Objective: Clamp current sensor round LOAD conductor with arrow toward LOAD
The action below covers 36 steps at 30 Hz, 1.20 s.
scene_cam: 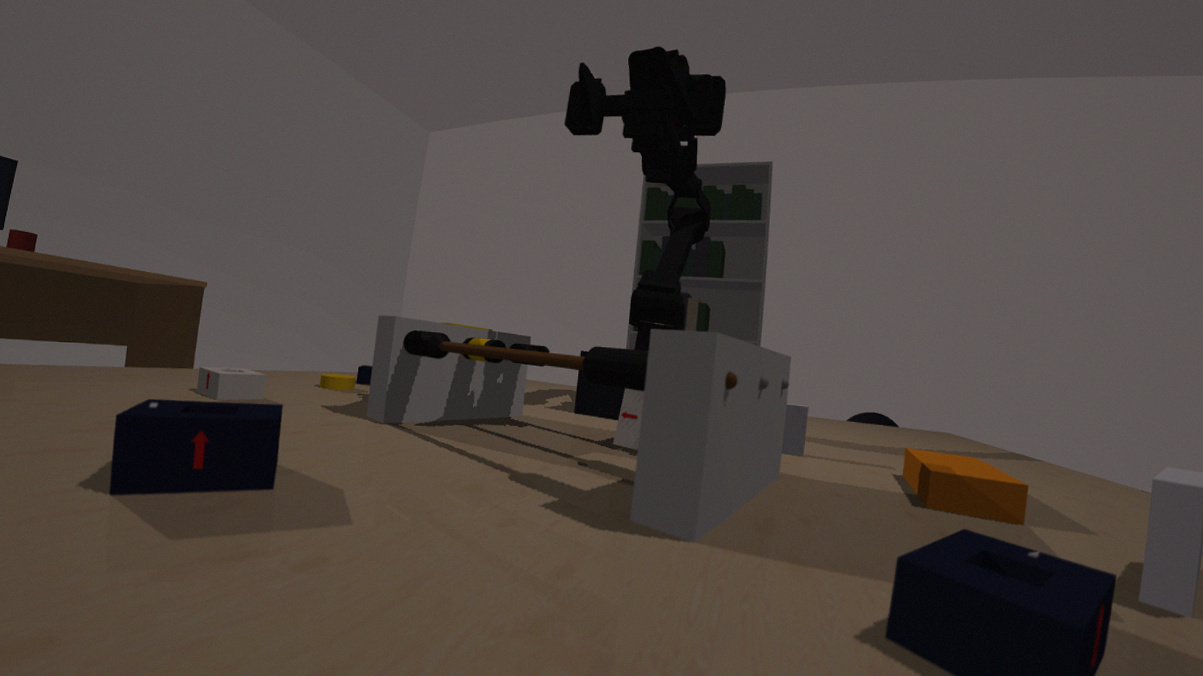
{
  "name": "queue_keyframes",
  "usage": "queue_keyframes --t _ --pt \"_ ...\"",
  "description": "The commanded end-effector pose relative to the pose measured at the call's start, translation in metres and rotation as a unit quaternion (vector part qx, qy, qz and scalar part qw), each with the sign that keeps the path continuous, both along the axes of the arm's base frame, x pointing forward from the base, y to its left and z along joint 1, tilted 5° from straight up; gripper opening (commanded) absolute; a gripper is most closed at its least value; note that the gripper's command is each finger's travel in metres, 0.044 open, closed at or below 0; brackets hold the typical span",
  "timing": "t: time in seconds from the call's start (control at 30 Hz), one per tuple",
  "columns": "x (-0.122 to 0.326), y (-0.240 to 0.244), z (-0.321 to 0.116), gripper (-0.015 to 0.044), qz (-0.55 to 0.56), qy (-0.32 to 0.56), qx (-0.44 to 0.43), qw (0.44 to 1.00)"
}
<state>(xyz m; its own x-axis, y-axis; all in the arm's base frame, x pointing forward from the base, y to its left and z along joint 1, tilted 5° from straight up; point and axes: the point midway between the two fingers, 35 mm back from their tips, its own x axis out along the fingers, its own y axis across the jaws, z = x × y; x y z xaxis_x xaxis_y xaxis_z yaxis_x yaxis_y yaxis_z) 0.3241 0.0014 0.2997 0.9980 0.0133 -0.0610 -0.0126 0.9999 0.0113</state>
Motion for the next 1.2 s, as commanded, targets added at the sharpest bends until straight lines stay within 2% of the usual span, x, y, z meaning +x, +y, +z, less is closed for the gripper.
queue_keyframes --t 0.0,0.17,0.37,0.53,0.73,1.17 --pt "-0.008 -0.001 0.023 0.0440 -0.007 -0.056 -0.005 0.998" --pt "-0.004 -0.008 0.015 0.0440 -0.016 -0.033 -0.007 0.999" --pt "0.009 -0.068 -0.062 0.0440 -0.092 0.168 0.007 0.981" --pt "-0.011 -0.115 -0.123 0.0440 -0.148 0.332 0.054 0.930" --pt "-0.062 -0.152 -0.178 0.0440 -0.195 0.498 0.144 0.832" --pt "-0.068 -0.155 -0.182 0.0440 -0.199 0.514 0.156 0.820"
